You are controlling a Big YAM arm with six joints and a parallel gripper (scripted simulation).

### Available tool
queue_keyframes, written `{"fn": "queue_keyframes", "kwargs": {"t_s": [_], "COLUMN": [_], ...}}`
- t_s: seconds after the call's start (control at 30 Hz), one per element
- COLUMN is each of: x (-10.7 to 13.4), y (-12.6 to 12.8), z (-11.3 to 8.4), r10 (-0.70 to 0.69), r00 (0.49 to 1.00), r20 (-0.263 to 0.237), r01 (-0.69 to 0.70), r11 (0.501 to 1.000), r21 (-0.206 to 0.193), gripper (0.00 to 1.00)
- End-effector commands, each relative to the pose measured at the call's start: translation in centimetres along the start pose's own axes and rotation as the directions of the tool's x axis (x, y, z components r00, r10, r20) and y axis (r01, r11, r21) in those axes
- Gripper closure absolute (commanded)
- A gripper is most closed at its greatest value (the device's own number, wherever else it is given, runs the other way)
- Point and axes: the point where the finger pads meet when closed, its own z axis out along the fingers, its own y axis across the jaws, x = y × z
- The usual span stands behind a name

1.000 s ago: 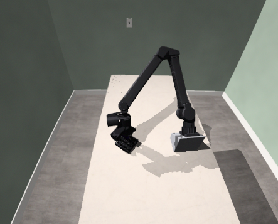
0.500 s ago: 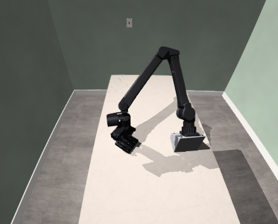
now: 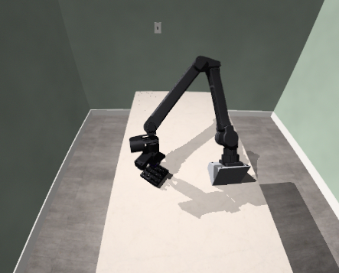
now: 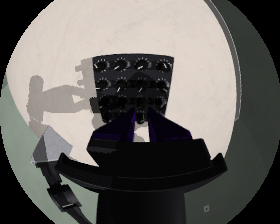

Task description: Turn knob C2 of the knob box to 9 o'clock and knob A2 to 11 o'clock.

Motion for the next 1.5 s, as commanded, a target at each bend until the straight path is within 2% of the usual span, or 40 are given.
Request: {"fn": "queue_keyframes", "kwargs": {"t_s": [0.0, 0.07, 0.1, 0.2, 0.3, 0.33, 0.4, 0.43, 1.47], "x": [-0.9, -0.9, -0.2, -0.9, -0.9, -0.9, 0.2, 0.4, 0.1], "y": [-1.7, -1.7, -0.4, -1.7, -1.7, -1.6, -0.7, -0.3, -0.3], "z": [-2.7, -2.7, -1.1, -3.8, -4.3, -4.2, -2.4, -2.2, -2.4], "r10": [0.033, 0.033, 0.018, 0.034, 0.034, 0.031, 0.031, 0.024, 0.014], "r00": [0.999, 0.999, 1.000, 0.999, 0.999, 0.999, 1.000, 1.000, 1.000], "r20": [0.034, 0.034, -0.004, 0.035, 0.035, 0.032, -0.004, -0.010, -0.006], "r01": [-0.034, -0.034, -0.018, -0.035, -0.035, -0.032, -0.031, -0.024, -0.014], "r11": [0.999, 0.999, 1.000, 0.999, 0.999, 0.999, 0.999, 1.000, 1.000], "r21": [0.030, 0.030, -0.007, 0.029, 0.030, 0.027, -0.009, -0.014, -0.009], "gripper": [0.82, 0.82, 0.82, 0.82, 0.82, 0.82, 0.82, 0.82, 0.82]}}
